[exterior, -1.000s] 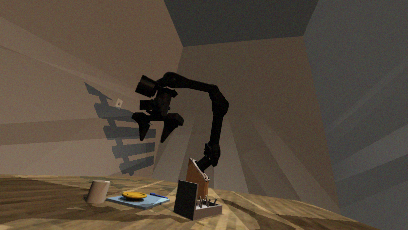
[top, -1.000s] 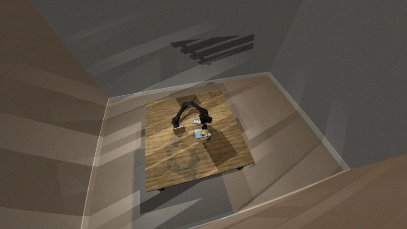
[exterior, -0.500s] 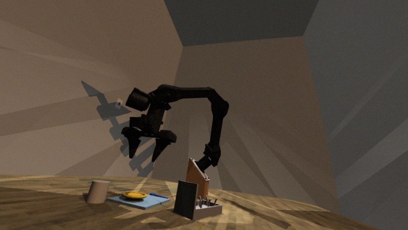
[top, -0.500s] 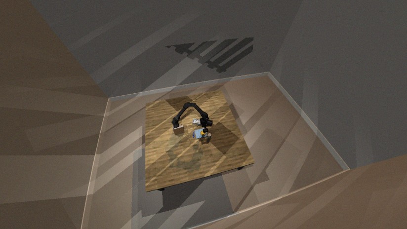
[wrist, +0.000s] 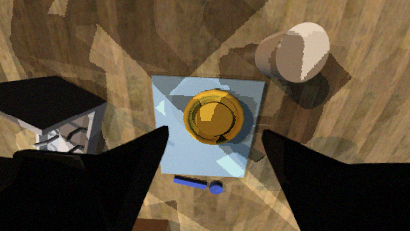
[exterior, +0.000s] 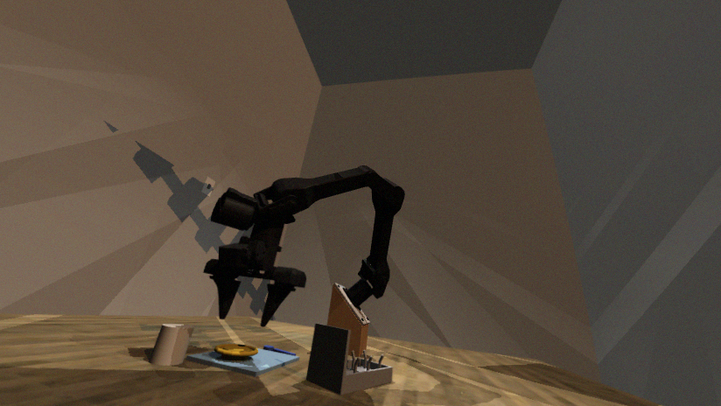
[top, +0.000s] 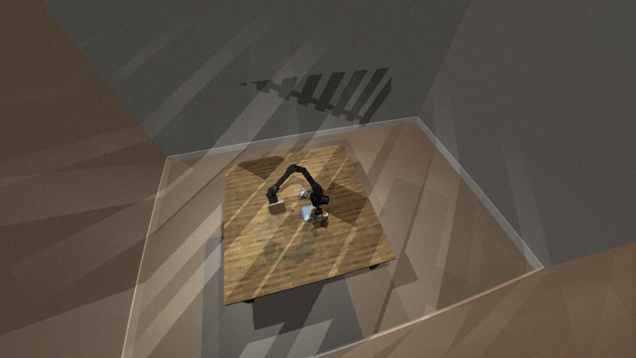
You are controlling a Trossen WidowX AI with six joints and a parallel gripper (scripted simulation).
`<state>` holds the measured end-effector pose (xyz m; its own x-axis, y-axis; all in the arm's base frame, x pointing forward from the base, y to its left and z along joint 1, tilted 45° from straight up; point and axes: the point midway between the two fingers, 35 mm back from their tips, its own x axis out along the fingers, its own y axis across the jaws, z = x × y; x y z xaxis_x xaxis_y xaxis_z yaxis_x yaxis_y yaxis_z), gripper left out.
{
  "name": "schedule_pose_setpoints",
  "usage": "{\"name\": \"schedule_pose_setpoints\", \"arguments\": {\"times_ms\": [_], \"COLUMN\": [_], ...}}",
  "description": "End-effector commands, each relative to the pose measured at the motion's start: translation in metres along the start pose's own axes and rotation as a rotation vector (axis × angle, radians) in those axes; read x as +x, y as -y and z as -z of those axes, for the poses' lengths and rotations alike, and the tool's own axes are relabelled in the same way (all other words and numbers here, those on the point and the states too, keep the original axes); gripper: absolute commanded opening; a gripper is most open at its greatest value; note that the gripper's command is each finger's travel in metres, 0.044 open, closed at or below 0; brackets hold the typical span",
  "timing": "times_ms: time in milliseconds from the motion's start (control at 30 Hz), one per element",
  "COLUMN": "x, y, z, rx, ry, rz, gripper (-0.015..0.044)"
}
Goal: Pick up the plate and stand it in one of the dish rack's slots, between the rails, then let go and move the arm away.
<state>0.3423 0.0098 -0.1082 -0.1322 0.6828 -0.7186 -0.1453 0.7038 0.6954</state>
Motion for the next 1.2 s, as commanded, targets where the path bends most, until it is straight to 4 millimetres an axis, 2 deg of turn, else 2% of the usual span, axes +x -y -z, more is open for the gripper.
{"name": "schedule_pose_setpoints", "arguments": {"times_ms": [0,900,1167], "x": [0.009,0.052,0.055], "y": [-0.001,0.0,0.0], "z": [0.003,0.007,0.007], "rx": [0.01,0.01,0.01], "ry": [-0.007,-0.007,-0.007], "rz": [-0.007,-0.01,-0.01], "gripper": [0.04,0.04,0.039]}}
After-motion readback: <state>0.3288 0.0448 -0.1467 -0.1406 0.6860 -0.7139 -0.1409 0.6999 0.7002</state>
